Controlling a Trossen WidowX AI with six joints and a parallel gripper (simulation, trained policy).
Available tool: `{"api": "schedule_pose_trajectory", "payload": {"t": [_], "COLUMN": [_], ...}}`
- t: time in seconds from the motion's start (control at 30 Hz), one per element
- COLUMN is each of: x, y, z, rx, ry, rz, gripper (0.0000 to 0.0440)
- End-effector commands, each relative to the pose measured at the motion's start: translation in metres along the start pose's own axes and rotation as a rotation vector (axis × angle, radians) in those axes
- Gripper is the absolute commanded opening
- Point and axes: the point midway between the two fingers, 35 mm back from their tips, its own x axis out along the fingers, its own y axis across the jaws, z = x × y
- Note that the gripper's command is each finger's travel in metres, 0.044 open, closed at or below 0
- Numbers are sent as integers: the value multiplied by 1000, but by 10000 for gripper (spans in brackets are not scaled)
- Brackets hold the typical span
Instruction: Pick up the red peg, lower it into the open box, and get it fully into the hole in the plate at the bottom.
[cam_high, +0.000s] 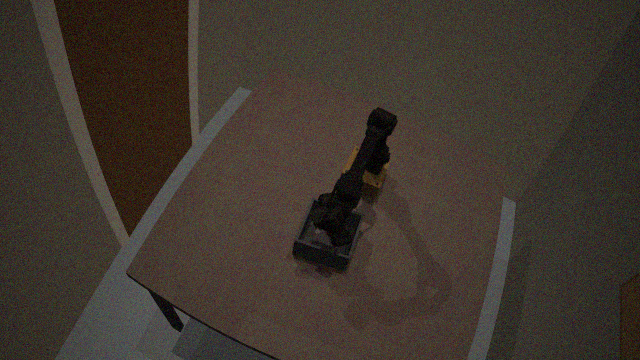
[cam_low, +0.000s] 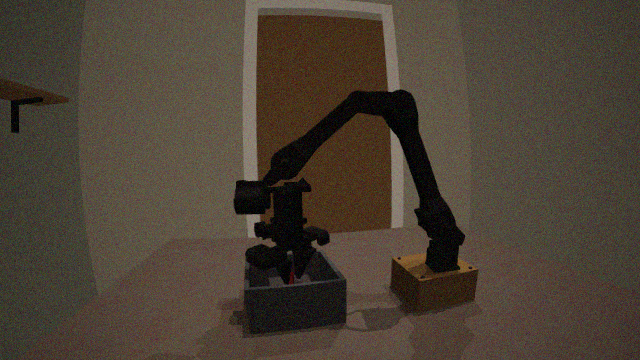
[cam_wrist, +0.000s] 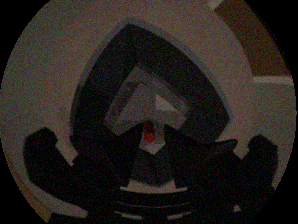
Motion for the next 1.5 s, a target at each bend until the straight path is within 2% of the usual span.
{"api": "schedule_pose_trajectory", "payload": {"t": [0.0,0.3,0.77,1.47], "x": [-2,-15,-43,-43], "y": [9,25,71,72], "z": [18,40,72,73], "rx": [-2,13,-3,-4], "ry": [-14,28,21,19], "rz": [33,74,228,233], "gripper": [206,437,440,440]}}
